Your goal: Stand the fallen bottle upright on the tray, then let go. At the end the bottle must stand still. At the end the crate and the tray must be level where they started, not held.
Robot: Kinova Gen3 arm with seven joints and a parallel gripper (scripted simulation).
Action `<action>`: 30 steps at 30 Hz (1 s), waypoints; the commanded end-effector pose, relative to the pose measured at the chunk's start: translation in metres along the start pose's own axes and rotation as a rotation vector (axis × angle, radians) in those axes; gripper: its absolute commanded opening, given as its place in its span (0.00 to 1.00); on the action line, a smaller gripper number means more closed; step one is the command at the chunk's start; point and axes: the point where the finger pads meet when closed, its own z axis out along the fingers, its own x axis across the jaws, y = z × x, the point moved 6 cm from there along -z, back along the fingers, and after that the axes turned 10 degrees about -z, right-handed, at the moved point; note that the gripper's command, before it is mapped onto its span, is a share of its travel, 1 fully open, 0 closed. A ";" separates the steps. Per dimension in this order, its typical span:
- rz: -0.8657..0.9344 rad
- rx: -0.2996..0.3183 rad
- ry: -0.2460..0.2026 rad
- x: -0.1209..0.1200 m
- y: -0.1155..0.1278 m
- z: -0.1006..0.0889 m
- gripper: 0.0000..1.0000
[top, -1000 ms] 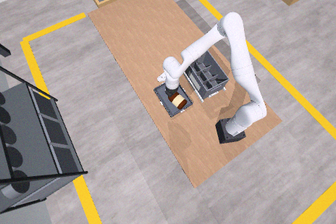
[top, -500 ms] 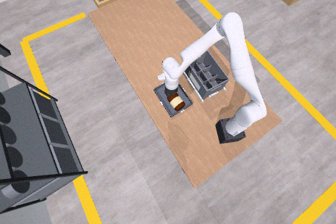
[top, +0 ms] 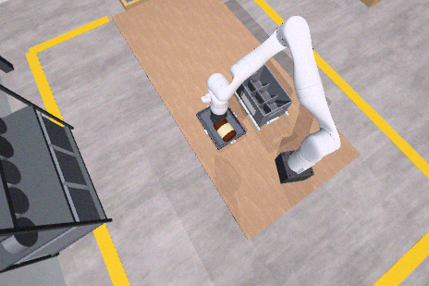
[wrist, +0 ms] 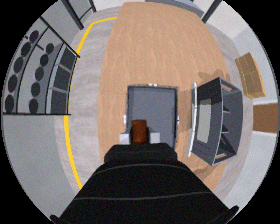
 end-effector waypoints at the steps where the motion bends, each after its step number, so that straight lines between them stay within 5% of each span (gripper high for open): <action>1: 0.007 0.000 -0.004 -0.003 0.000 -0.001 0.00; 30: 0.039 0.000 -0.005 -0.003 -0.001 -0.001 0.00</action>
